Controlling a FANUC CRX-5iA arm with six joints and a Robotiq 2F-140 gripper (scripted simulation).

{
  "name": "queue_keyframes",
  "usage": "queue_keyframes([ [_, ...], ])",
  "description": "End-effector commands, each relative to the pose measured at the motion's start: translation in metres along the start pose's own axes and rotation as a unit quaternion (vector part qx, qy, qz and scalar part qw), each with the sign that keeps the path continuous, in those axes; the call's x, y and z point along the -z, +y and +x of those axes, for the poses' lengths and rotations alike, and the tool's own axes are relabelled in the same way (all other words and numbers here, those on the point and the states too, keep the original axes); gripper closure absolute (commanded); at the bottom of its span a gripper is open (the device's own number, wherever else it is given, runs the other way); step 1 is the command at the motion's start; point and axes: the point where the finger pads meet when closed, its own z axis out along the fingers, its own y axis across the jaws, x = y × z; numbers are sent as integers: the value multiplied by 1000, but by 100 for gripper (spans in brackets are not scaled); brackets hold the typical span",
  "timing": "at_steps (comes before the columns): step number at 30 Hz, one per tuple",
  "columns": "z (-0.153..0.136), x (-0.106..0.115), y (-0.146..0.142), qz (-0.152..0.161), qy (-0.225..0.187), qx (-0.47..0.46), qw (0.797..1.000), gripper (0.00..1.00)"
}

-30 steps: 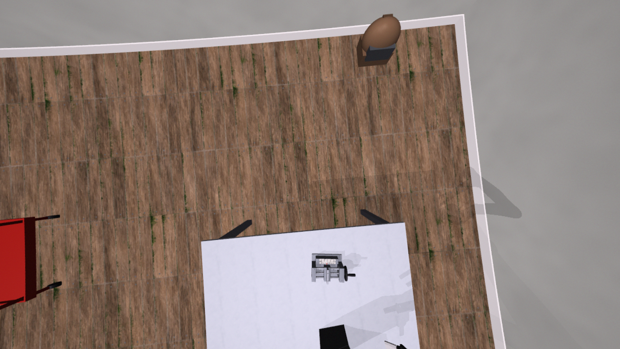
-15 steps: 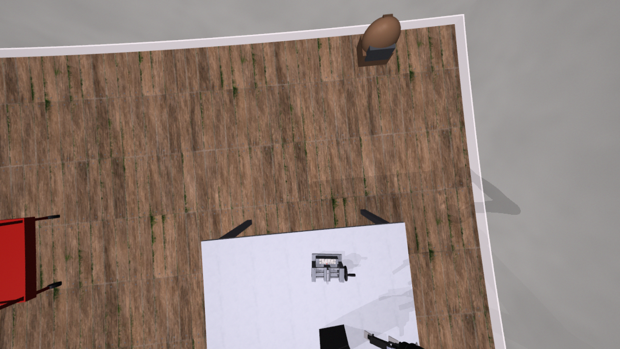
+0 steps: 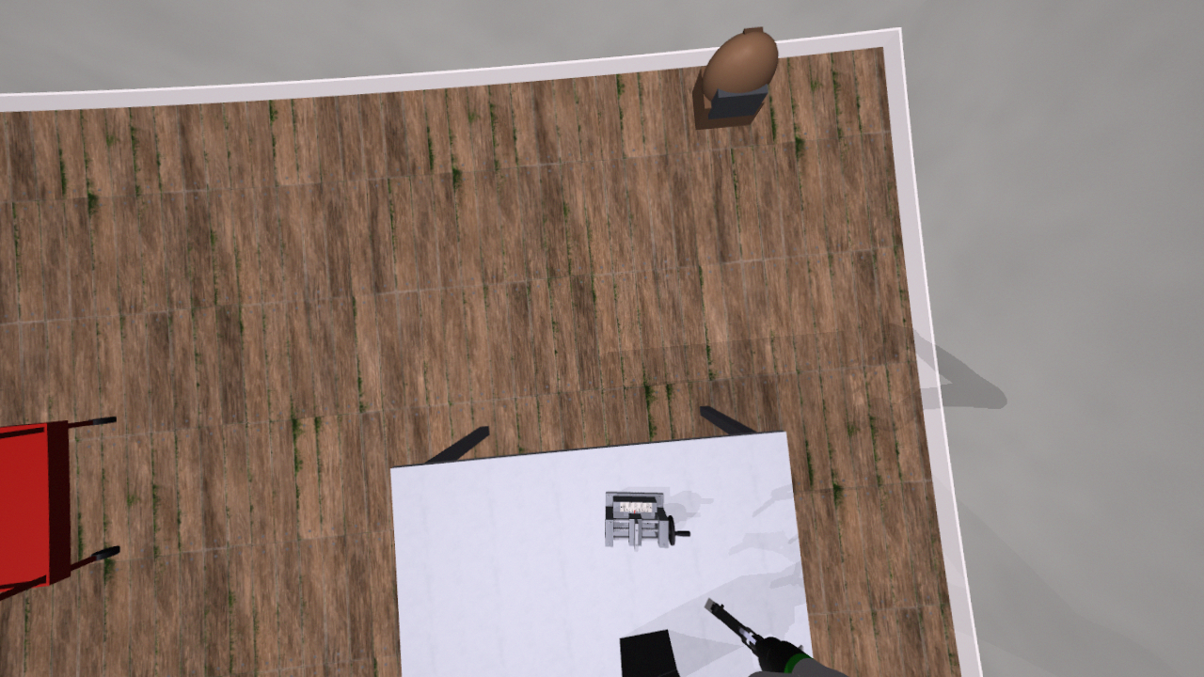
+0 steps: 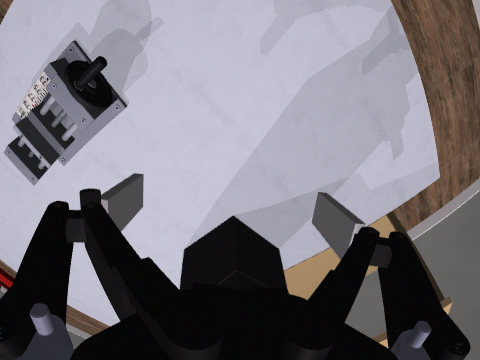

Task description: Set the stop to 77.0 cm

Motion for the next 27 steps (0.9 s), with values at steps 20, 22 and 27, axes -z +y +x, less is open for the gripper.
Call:
queue_keyframes([
  [20, 52, 2, -76, 15, 112, -246, 963, 0],
  [22, 56, 3, -86, 24, 121, -270, 955, 0],
  [27, 64, 5, -116, 50, 141, -331, 932, 0],
])
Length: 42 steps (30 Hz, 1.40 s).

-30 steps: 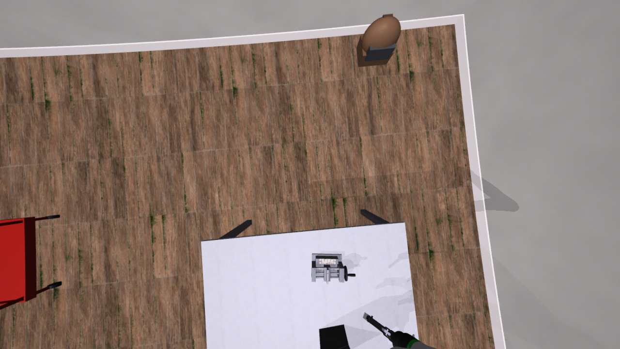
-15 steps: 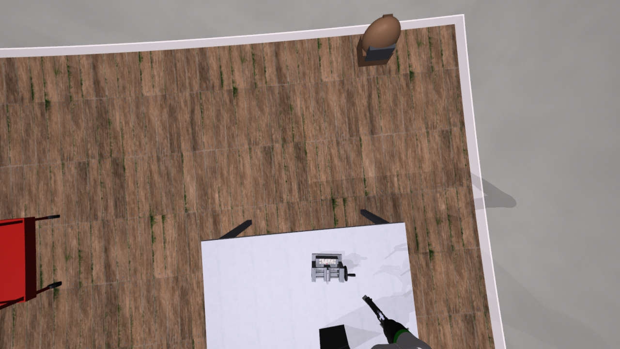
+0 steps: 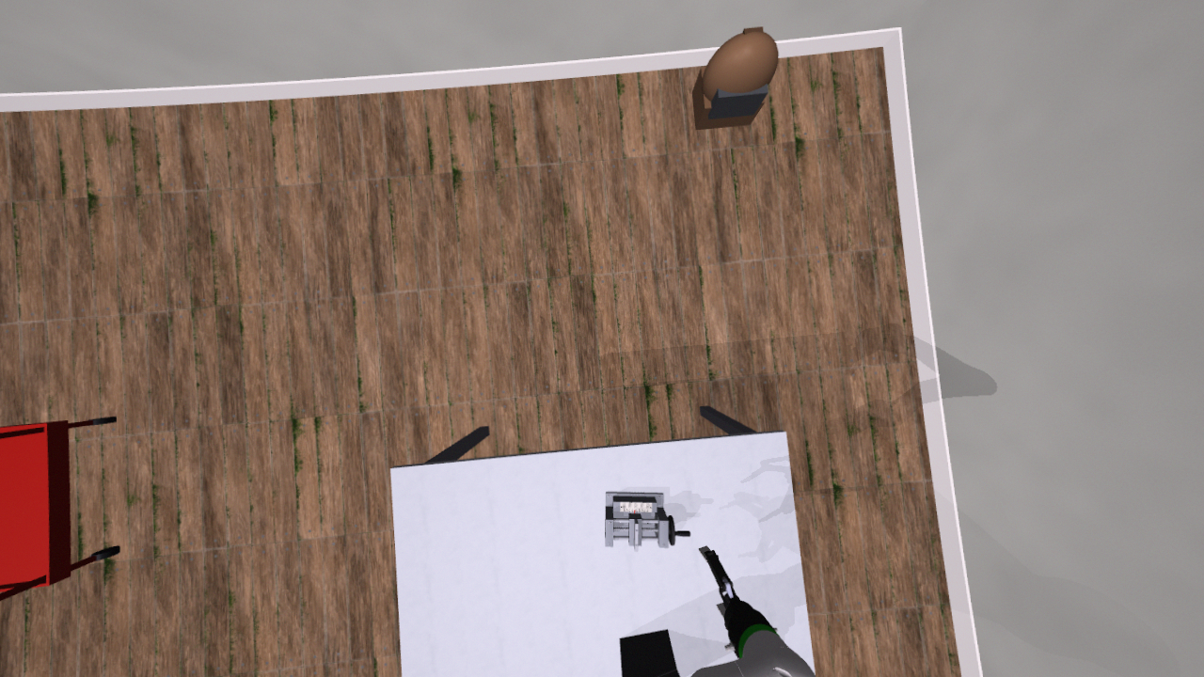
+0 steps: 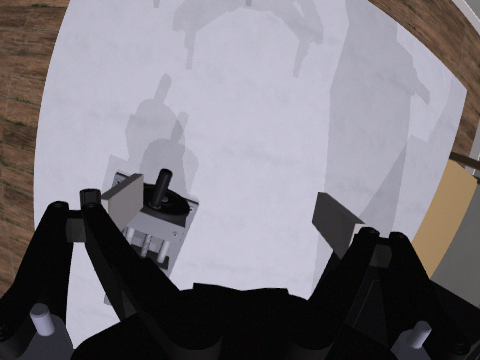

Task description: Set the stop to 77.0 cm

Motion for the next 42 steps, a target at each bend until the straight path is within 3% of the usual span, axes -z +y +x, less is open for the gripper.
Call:
queue_keyframes([
  [1, -6, -1, -19, 15, 19, -46, 999, 0],
  [8, -22, 1, -52, 46, 27, -119, 991, 0],
  [15, -29, 1, -64, 59, 28, -146, 987, 0],
  [31, -31, 1, -66, 62, 28, -153, 986, 0],
  [32, -31, 1, -67, 62, 28, -153, 986, 67],
  [37, -50, 2, -85, 61, 27, -153, 986, 67],
  [42, -103, 4, -135, 61, 27, -153, 986, 67],
])
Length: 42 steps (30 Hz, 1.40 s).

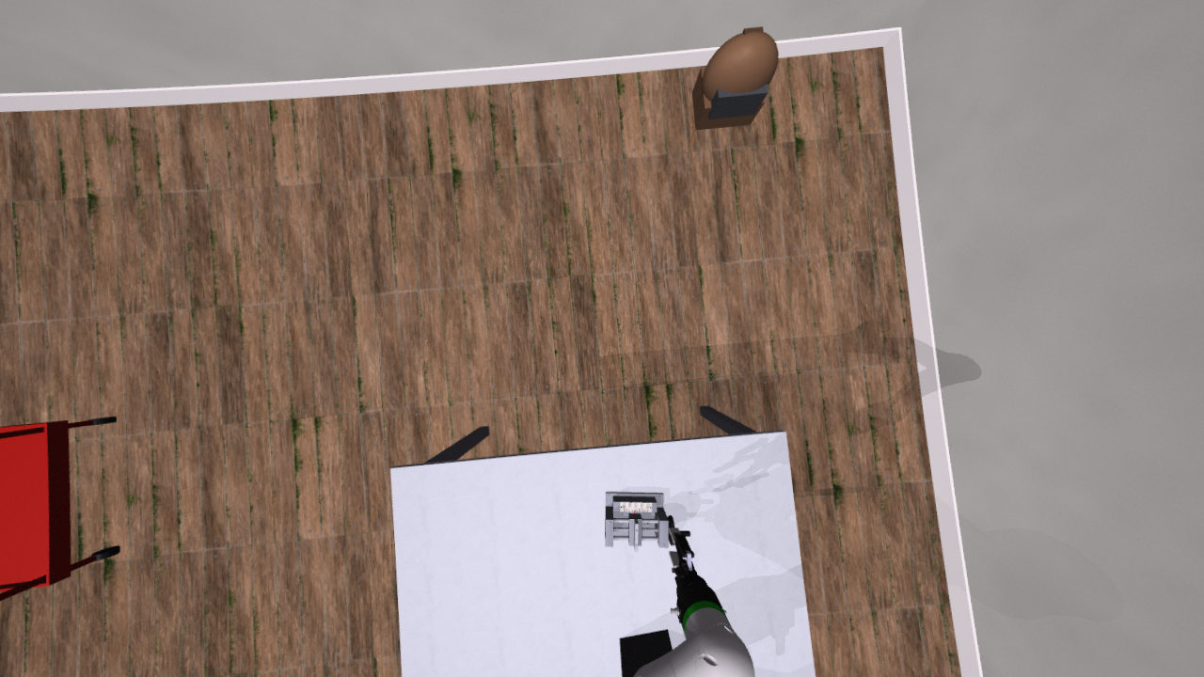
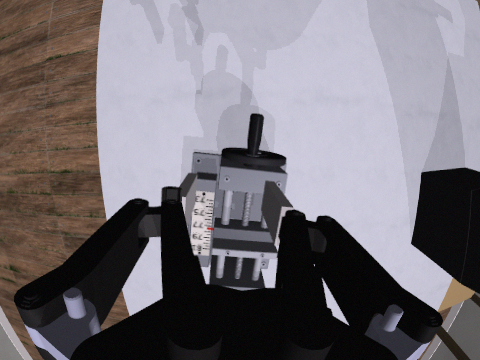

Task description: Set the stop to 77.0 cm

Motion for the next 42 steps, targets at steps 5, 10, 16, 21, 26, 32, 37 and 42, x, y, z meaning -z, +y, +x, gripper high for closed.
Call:
queue_keyframes([
  [5, -68, -1, -35, -1, 1, -1, 1000, 67],
  [10, -83, -1, -42, -1, 1, -1, 1000, 67],
  [16, -83, -27, -42, -1, 1, -1, 1000, 67],
  [21, -83, -34, -42, -1, 1, -1, 1000, 67],
  [26, -83, -34, -42, -1, 1, -1, 1000, 67],
  [32, -83, -34, -42, -1, 1, -1, 1000, 67],
  [37, -83, -34, -42, -1, 1, -1, 1000, 67],
  [42, -83, -34, -42, -1, 1, -1, 1000, 67],
])
